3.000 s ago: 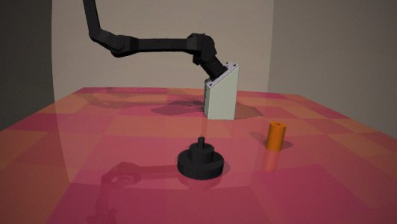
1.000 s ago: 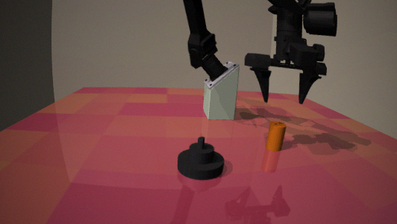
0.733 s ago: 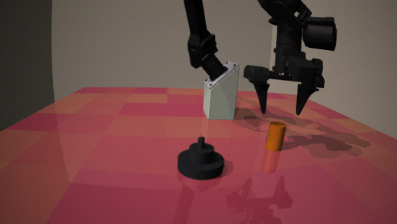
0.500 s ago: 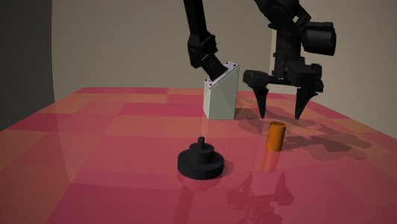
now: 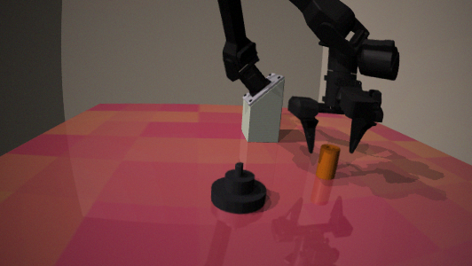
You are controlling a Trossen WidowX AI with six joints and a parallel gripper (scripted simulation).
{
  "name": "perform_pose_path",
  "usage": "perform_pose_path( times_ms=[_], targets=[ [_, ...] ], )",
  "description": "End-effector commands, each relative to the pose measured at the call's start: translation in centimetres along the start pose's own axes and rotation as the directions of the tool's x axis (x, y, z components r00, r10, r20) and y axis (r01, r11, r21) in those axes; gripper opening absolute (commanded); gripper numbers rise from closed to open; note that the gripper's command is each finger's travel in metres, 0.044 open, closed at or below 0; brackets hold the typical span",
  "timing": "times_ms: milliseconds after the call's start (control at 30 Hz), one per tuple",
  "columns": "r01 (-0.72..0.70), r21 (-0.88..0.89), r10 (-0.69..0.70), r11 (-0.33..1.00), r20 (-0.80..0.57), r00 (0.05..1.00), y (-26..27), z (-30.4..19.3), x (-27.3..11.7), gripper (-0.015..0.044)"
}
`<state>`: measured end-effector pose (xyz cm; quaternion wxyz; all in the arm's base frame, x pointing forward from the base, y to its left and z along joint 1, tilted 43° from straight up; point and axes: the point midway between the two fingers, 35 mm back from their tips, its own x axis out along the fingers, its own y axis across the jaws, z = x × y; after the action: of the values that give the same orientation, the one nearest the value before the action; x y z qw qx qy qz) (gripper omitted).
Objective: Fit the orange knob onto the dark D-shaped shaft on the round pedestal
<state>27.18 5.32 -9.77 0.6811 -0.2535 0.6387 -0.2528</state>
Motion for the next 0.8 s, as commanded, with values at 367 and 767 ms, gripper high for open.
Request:
perform_pose_path(
  times_ms=[367,767],
  targets=[
    [0.009,-0.010,-0.010,1.000,-0.004,1.000,-0.2,-0.3,2.6,0.0440],
    [0.012,-0.010,-0.012,1.000,-0.004,1.000,-0.3,-0.5,4.2,0.0440]
  ],
)
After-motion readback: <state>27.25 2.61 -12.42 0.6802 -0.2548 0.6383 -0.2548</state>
